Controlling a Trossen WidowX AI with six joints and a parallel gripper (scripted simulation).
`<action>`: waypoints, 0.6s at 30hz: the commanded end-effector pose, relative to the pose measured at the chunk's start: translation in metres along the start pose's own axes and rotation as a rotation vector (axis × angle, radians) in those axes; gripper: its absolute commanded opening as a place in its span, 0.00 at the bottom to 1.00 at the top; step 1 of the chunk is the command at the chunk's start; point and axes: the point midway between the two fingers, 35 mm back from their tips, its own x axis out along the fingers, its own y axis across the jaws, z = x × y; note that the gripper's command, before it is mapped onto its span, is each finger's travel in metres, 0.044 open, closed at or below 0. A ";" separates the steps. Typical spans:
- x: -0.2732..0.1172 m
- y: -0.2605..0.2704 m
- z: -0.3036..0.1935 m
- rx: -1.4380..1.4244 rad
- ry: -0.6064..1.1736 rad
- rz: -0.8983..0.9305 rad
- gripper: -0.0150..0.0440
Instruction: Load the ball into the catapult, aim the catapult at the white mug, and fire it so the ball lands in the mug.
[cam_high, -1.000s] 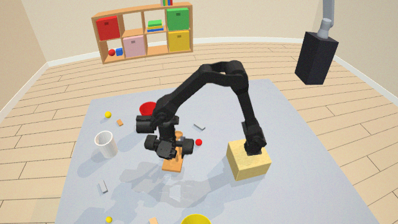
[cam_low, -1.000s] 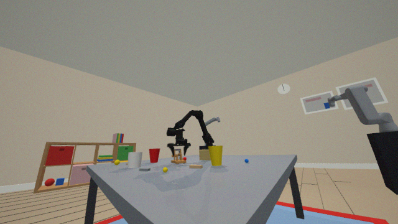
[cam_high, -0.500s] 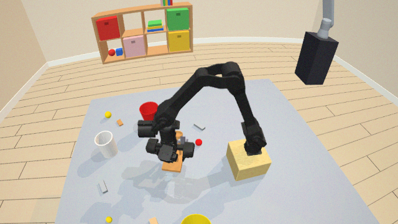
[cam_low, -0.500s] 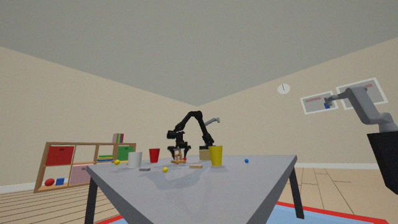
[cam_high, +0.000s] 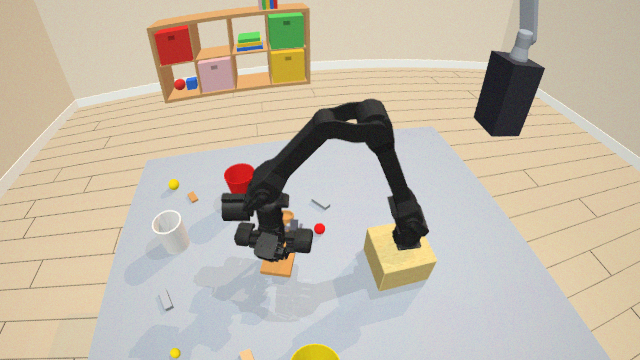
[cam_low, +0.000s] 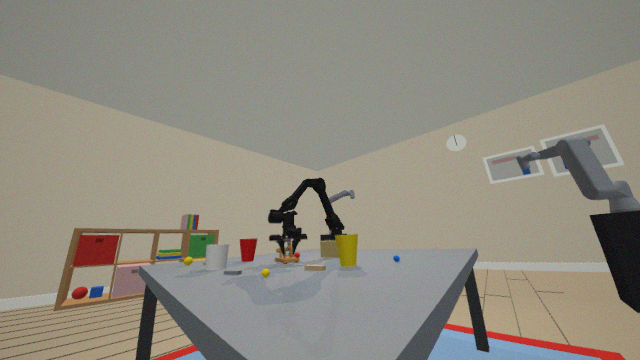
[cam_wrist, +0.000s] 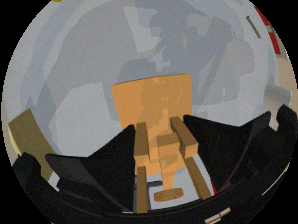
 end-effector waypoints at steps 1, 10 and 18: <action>-0.001 -0.001 0.000 0.000 0.000 -0.003 0.41; -0.050 0.000 0.000 0.000 0.000 0.000 0.25; -0.050 -0.001 0.000 0.222 0.001 -0.001 0.25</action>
